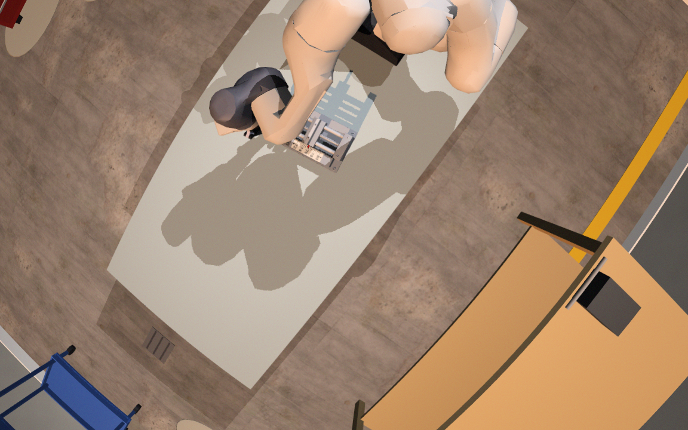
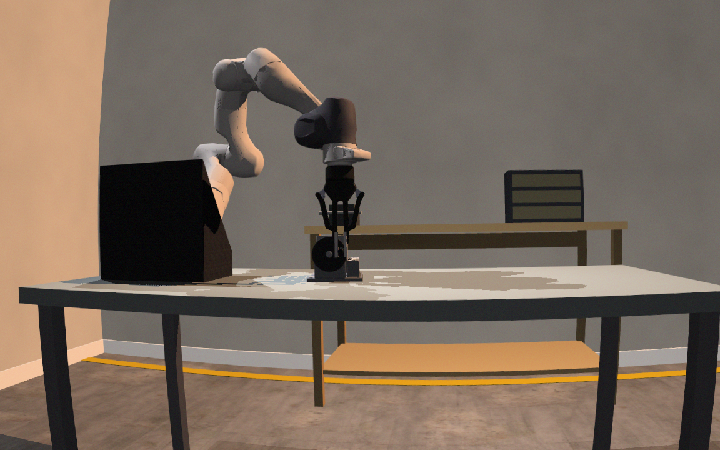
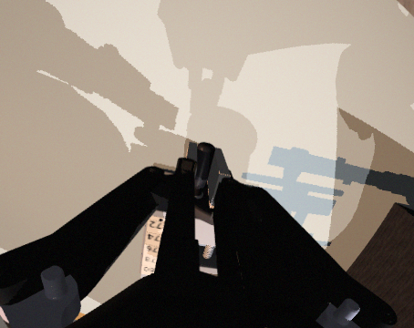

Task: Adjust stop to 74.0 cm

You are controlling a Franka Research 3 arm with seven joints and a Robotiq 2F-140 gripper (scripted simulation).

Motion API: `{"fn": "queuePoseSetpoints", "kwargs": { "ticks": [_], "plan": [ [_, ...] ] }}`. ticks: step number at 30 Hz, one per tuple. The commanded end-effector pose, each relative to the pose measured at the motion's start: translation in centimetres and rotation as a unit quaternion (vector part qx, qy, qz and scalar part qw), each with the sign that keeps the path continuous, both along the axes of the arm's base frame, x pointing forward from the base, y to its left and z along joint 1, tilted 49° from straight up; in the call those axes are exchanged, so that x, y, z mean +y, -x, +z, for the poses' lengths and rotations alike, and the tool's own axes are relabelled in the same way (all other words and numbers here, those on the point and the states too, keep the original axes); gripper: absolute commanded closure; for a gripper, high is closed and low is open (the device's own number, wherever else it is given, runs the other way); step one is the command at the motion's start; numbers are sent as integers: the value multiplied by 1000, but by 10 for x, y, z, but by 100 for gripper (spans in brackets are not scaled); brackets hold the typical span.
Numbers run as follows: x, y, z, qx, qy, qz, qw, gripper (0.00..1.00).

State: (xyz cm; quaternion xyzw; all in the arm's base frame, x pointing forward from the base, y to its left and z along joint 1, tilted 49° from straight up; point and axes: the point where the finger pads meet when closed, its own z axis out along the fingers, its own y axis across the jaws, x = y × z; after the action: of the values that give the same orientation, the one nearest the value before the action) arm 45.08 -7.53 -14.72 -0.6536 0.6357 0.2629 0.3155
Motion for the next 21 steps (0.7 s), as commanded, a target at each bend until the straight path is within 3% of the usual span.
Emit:
{"fn": "queuePoseSetpoints", "kwargs": {
  "ticks": [1,21],
  "plan": [
    [-3,2,2,1,-1,0,1000,96],
    [-5,4,5,1,-1,0,1000,96]
  ]
}}
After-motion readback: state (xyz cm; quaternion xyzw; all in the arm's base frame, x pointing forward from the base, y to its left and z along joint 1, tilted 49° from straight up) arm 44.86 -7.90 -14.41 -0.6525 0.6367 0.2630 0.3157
